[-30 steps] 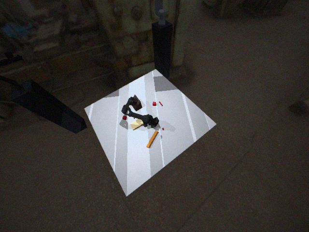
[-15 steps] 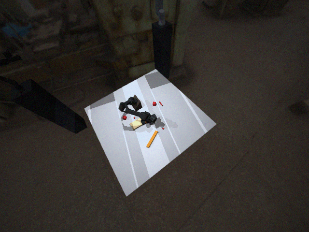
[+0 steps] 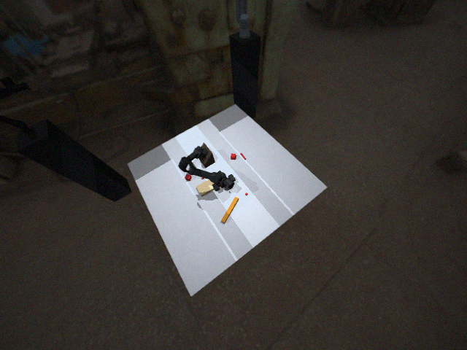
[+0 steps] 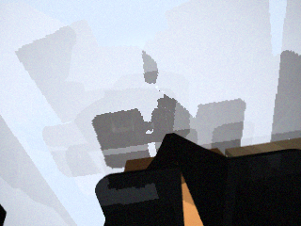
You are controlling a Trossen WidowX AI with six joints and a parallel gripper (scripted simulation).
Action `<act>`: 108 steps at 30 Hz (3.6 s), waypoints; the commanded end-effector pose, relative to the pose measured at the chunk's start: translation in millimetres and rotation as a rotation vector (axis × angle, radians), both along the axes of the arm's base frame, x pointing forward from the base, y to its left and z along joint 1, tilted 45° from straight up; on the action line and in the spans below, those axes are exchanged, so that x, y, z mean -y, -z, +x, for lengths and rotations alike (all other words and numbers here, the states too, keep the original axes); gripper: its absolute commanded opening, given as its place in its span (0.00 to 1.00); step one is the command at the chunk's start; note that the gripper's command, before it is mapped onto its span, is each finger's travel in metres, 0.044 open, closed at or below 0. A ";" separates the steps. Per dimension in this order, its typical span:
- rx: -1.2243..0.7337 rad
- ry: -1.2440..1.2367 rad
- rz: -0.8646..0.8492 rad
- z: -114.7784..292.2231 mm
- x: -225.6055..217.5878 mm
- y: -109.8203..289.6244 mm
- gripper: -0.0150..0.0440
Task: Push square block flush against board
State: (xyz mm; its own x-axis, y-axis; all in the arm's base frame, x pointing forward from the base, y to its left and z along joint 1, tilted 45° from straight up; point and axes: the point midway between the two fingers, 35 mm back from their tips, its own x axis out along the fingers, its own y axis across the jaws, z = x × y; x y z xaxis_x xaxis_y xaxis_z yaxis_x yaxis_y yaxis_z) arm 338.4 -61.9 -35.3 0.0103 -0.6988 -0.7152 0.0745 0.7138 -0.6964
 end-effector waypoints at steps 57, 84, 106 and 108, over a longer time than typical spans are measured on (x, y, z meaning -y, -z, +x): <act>-0.040 -0.087 -0.001 25.7 -46.1 -37.6 0.25; -0.693 -0.735 -0.013 -33.5 -84.6 -0.1 0.25; -1.091 -1.138 -0.024 -72.0 -97.8 20.9 0.25; -1.091 -1.139 -0.024 -70.5 -80.6 39.1 0.25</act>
State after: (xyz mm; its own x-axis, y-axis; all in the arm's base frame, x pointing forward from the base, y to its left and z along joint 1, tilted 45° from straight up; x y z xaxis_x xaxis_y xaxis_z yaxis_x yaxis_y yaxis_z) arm 269.0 34.9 -59.7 0.0356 -0.6896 -0.7234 -0.9964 0.0315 -0.0790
